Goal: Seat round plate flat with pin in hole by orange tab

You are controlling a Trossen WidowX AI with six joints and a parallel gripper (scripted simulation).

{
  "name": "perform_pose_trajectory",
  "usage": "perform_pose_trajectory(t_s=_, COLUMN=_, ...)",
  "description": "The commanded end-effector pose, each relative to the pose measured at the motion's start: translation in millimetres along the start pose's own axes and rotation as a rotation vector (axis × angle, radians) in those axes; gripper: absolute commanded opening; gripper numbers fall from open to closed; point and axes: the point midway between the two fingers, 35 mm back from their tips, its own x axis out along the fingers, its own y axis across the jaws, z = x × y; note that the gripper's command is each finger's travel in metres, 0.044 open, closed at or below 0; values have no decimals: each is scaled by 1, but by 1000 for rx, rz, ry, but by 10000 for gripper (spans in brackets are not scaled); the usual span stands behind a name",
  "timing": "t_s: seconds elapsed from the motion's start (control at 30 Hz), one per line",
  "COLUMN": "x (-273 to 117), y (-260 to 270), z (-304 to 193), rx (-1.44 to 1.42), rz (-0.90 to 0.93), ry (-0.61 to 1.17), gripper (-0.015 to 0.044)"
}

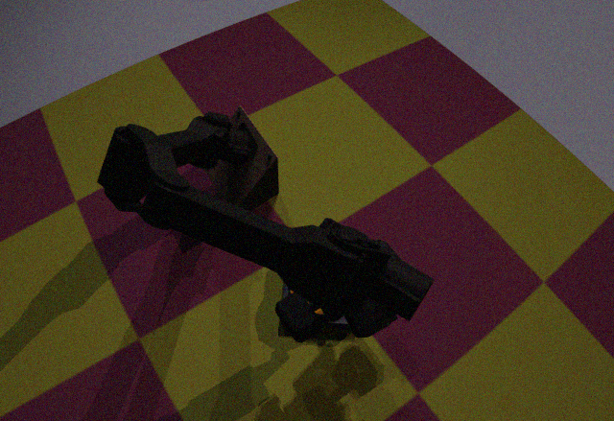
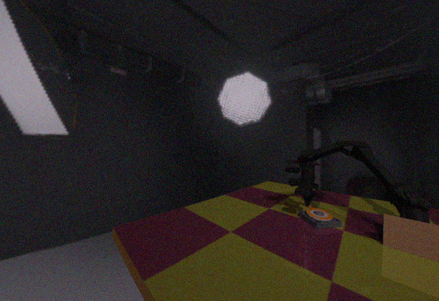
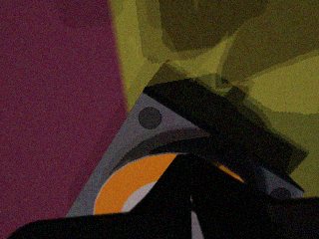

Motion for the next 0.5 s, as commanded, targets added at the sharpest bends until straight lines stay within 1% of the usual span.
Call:
perform_pose_trajectory(t_s=0.0, x=3, y=-4, z=-4, rx=-9, rz=-8, ry=10, gripper=0)
perform_pose_trajectory(t_s=0.47, x=3, y=-13, z=-7, rx=-9, rz=-8, ry=10, gripper=0)
